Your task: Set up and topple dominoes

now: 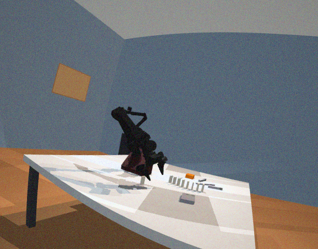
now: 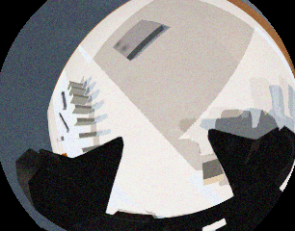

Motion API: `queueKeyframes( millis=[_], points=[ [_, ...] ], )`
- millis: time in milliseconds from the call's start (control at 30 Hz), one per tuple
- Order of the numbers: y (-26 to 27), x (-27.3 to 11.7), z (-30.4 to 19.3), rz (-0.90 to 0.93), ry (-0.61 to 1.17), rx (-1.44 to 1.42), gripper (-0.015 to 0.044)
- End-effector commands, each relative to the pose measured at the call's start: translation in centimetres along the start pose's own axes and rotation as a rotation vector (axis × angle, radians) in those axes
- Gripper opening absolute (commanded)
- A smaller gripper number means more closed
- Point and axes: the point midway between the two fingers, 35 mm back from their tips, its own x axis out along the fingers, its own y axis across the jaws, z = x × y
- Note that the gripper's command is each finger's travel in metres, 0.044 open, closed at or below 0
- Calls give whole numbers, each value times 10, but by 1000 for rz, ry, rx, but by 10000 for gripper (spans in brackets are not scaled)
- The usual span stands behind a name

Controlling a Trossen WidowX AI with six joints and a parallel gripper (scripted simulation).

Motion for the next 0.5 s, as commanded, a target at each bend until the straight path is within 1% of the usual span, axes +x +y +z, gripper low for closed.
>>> queueKeyframes(
  millis=[0, 100, 467],
  points=[
    [-7, -41, -18, -201, 283, -153, 440],
    [-17, -69, -20, -322, 381, -271, 440],
    [-18, -71, -19, -331, 387, -280, 440]
  ],
)
